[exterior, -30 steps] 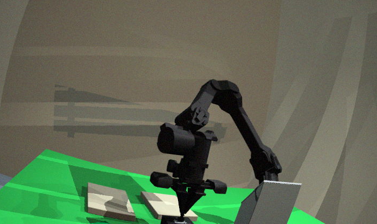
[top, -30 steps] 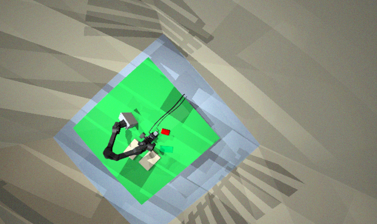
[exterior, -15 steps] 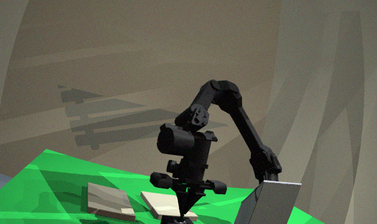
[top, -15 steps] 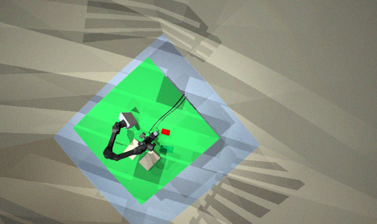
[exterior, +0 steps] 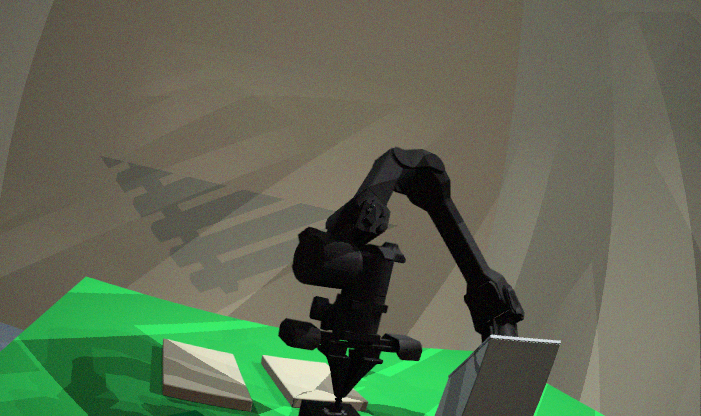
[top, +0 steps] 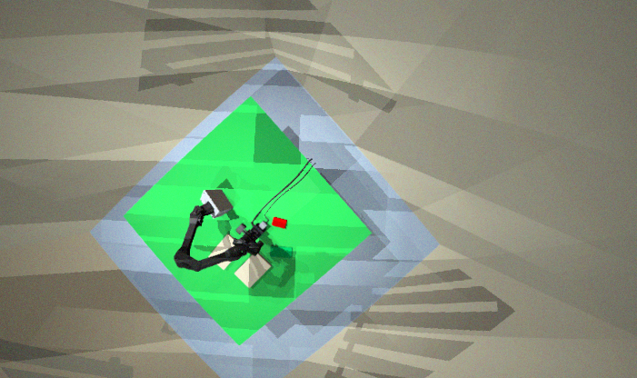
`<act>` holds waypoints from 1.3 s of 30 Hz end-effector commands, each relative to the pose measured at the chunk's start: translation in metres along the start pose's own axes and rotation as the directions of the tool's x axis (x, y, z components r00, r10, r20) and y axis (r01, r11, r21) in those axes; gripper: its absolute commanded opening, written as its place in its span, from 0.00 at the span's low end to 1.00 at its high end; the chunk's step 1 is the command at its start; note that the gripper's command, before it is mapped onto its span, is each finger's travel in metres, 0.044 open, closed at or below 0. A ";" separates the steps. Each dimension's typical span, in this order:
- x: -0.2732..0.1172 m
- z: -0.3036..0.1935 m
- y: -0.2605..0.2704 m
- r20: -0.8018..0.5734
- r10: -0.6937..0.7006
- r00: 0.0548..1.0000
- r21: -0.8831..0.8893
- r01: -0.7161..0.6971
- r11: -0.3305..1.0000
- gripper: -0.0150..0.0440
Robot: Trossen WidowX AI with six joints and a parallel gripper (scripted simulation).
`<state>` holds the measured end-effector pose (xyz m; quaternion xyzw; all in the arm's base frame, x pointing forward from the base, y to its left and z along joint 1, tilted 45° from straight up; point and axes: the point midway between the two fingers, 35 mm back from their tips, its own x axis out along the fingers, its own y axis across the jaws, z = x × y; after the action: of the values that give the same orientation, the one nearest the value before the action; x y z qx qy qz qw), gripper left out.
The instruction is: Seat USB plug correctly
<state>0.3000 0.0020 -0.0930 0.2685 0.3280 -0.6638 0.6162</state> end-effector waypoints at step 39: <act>0.000 0.000 0.000 0.000 0.000 1.000 0.000 0.000 1.000 0.42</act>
<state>0.3000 0.0015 -0.0932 0.2689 0.3279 -0.6639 0.6159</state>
